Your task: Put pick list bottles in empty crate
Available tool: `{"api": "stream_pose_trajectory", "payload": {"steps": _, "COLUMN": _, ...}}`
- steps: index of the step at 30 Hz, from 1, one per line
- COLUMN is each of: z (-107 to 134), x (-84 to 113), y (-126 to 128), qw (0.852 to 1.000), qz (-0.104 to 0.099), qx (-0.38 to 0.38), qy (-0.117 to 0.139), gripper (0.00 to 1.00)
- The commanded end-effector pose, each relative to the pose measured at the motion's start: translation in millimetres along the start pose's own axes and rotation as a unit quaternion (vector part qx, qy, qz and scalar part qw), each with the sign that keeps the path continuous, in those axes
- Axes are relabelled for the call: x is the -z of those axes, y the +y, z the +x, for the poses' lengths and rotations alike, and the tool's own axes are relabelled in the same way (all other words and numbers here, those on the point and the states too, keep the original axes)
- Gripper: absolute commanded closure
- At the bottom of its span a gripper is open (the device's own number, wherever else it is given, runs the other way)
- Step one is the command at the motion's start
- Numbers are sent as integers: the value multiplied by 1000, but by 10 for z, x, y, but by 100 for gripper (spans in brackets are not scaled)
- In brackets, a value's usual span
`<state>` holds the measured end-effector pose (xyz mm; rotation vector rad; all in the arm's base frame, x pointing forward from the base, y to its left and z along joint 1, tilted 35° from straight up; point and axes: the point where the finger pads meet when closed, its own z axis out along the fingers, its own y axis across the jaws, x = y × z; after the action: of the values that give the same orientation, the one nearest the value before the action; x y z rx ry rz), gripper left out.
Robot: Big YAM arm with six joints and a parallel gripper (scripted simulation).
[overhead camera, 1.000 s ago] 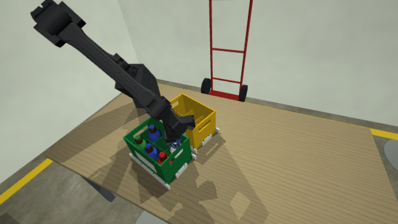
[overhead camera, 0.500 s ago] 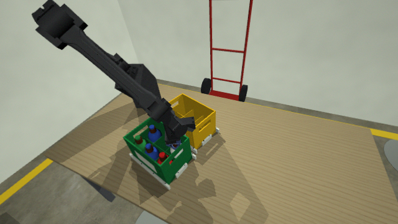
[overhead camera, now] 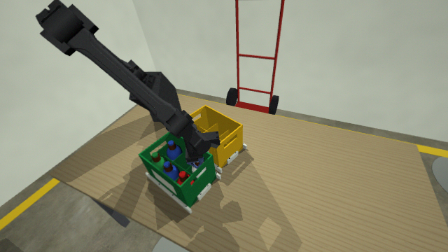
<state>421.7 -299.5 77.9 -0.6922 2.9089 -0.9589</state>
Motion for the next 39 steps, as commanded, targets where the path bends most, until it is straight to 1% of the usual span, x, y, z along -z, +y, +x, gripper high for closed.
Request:
{"api": "stream_pose_trajectory", "payload": {"steps": 1, "z": 39, "x": -114, "y": 12, "qw": 1000, "qz": -5, "qx": -2, "qy": 5, "gripper": 39}}
{"api": "stream_pose_trajectory", "payload": {"steps": 7, "z": 40, "x": -122, "y": 28, "qw": 1000, "qz": -5, "qx": -1, "qy": 5, "gripper": 39}}
{"api": "stream_pose_trajectory", "payload": {"steps": 8, "z": 42, "x": -123, "y": 35, "qw": 1000, "qz": -6, "qx": -1, "qy": 5, "gripper": 100}}
{"api": "stream_pose_trajectory", "payload": {"steps": 39, "z": 35, "x": -122, "y": 70, "qw": 1000, "qz": -7, "qx": 0, "qy": 6, "gripper": 100}}
